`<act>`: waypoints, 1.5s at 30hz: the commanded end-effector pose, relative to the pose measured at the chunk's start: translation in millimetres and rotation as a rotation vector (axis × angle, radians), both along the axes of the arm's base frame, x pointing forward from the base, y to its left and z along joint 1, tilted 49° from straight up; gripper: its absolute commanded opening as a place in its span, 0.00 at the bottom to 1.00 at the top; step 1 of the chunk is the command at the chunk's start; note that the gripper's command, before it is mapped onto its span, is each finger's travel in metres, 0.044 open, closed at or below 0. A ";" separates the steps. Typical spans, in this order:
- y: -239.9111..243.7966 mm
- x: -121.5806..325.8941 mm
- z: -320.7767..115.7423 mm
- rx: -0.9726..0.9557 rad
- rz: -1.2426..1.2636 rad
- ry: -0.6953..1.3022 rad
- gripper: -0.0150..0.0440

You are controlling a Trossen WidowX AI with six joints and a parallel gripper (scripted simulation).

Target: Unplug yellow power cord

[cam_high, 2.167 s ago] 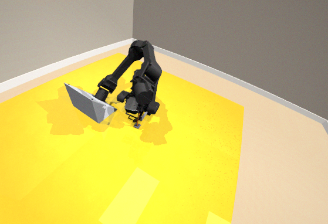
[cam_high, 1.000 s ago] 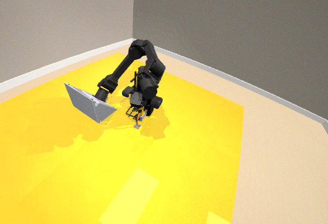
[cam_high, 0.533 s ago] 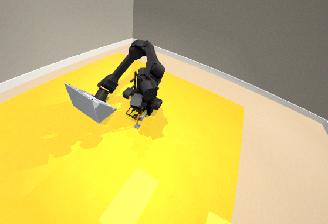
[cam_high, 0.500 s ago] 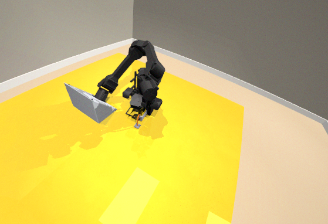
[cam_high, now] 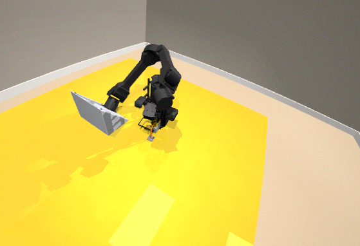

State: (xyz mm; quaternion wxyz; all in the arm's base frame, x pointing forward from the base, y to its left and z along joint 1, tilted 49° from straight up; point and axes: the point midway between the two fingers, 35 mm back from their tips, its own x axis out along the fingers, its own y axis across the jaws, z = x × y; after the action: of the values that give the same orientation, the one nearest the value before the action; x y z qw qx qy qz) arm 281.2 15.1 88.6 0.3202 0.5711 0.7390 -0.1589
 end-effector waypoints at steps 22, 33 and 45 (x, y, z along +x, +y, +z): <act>-29.1 14.4 -29.0 -0.008 -0.005 -0.006 0.25; -22.0 13.7 -28.2 -0.005 -0.008 -0.006 0.57; -51.6 27.5 -51.0 -0.008 -0.008 -0.007 1.00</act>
State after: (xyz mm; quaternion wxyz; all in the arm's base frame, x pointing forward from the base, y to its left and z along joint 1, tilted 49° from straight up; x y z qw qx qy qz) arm 303.3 -19.3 51.7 0.3259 0.5729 0.7350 -0.1592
